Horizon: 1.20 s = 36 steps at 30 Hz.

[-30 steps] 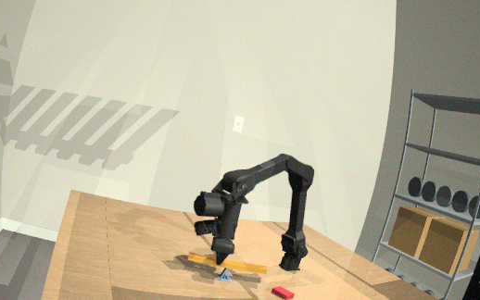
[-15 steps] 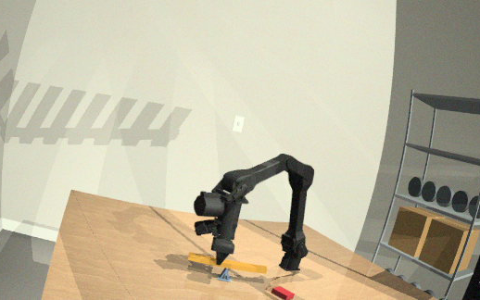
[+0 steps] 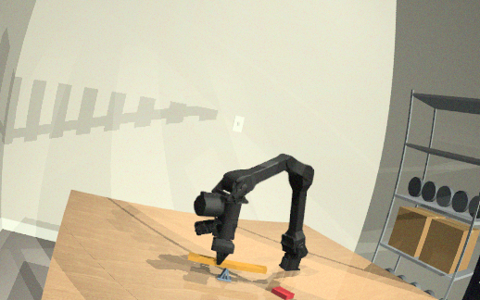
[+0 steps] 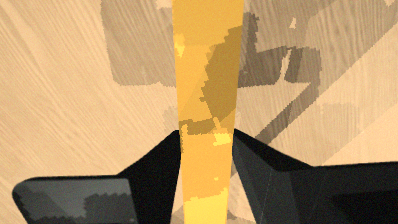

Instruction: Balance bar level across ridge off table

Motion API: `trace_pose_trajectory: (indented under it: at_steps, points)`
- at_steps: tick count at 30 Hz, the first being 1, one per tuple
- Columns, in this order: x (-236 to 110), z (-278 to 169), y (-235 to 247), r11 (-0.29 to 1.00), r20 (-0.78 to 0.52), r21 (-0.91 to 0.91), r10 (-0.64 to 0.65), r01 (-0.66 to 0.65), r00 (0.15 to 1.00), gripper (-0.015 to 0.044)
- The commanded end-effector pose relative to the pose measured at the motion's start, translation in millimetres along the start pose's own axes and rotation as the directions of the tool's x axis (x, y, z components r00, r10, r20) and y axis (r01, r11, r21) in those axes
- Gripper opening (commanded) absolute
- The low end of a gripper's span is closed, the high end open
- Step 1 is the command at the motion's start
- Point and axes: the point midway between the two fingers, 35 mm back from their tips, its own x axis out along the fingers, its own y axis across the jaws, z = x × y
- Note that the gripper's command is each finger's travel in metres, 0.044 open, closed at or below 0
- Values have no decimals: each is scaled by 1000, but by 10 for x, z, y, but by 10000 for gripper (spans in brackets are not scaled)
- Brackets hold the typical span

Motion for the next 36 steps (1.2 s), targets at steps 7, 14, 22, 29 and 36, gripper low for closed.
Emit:
trace_pose_trajectory:
  at_steps: [7, 14, 22, 29, 36]
  points:
    - [-1, 0, 0, 1000, 0, 0, 0, 0, 1000, 167]
    - [-1, 0, 0, 1000, 0, 0, 0, 0, 1000, 167]
    - [-1, 0, 0, 1000, 0, 0, 0, 0, 1000, 168]
    - [-1, 0, 0, 1000, 0, 0, 0, 0, 1000, 169]
    - [-1, 0, 0, 1000, 0, 0, 0, 0, 1000, 171]
